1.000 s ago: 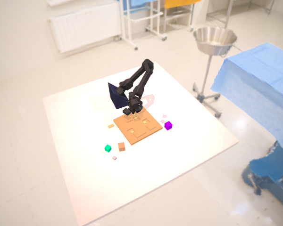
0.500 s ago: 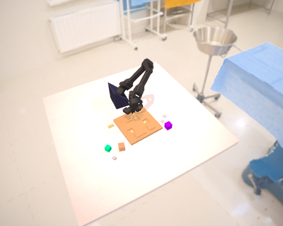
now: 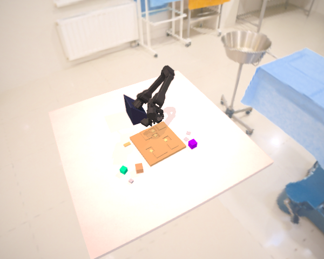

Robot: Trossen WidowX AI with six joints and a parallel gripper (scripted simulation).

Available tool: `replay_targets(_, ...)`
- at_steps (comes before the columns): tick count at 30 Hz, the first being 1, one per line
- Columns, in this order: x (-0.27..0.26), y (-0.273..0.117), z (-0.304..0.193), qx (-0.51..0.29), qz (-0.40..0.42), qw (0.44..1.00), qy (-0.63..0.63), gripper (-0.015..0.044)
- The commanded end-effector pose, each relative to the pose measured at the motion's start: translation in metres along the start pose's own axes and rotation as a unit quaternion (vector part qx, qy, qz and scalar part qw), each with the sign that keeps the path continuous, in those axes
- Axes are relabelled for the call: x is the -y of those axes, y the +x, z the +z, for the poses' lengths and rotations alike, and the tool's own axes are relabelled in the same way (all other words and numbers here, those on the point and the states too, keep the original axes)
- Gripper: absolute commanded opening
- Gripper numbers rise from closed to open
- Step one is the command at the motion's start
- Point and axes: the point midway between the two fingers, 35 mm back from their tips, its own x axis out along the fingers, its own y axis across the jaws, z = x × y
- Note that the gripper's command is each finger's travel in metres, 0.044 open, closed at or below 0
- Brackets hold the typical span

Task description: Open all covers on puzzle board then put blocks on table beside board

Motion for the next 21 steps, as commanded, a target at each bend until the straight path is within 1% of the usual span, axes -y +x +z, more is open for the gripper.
replay_targets(1,0.0,0.0,0.0,-0.002,0.0,1.0,-0.004,0.0144)
replay_targets(16,-0.001,0.03,-0.001,-0.002,0.001,1.0,-0.004,0.0144)
replay_targets(21,-0.001,0.032,-0.001,-0.002,0.001,1.0,-0.004,0.0144)
